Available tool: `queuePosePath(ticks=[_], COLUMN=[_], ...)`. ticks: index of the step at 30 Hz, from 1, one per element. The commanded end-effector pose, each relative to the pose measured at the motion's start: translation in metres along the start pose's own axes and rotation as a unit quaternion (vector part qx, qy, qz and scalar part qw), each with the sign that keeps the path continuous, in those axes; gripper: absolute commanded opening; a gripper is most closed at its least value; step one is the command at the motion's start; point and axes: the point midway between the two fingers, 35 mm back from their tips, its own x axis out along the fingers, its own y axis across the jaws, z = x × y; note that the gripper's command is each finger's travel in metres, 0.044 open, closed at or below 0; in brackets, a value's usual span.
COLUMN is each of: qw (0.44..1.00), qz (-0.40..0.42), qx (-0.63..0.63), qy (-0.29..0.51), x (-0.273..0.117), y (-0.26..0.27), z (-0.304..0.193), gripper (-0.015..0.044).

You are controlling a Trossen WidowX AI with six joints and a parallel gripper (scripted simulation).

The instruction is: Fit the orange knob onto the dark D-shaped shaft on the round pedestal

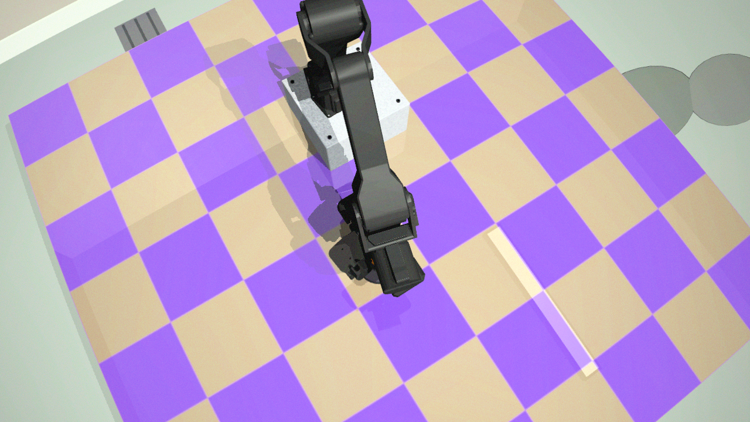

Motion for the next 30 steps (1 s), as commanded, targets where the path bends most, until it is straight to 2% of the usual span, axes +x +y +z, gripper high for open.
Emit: queuePosePath(ticks=[1,9,16,30], qw=[1.000,1.000,0.994,0.994], qz=[0.000,0.000,0.001,0.001], qx=[0.002,0.006,0.106,0.106], qy=[-0.002,-0.002,-0.002,-0.002], x=[0.0007,-0.0047,-0.0031,-0.0002], y=[0.0001,0.0013,0.0017,0.0009], z=[0.0007,0.0007,0.0007,0.0007], gripper=[0.0000,0.0000,0.0000,0.0000])
